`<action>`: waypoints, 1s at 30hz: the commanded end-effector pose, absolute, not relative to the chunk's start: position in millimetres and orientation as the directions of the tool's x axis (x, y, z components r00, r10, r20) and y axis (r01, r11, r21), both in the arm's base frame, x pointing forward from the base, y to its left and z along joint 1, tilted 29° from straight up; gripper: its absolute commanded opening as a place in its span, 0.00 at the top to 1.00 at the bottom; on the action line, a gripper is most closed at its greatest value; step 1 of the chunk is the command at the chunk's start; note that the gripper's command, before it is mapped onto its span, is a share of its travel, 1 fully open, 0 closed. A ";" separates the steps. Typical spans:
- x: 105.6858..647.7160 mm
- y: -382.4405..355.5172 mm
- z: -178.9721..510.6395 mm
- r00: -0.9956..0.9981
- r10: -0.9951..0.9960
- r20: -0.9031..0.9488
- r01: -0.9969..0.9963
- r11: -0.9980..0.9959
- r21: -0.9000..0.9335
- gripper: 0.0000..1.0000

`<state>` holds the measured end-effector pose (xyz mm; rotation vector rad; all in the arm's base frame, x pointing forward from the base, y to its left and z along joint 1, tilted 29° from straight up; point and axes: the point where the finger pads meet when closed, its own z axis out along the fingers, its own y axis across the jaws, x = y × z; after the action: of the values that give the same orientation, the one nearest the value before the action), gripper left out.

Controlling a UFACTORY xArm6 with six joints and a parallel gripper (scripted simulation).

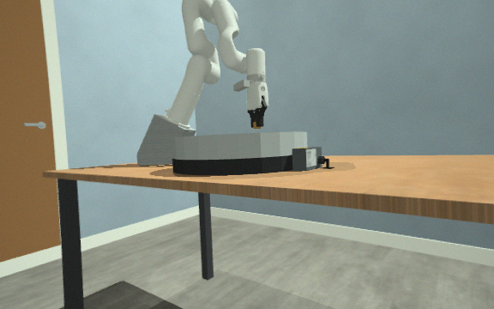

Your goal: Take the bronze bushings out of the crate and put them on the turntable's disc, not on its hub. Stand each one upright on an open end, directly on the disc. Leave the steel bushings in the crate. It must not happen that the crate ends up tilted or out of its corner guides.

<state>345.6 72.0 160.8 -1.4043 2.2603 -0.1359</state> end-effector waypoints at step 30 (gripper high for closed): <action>360.2 -159.0 116.5 -0.342 -0.866 -0.364 -0.835 0.458 -0.305 1.00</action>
<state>351.1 -113.1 128.0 -1.4084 2.2861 -0.1424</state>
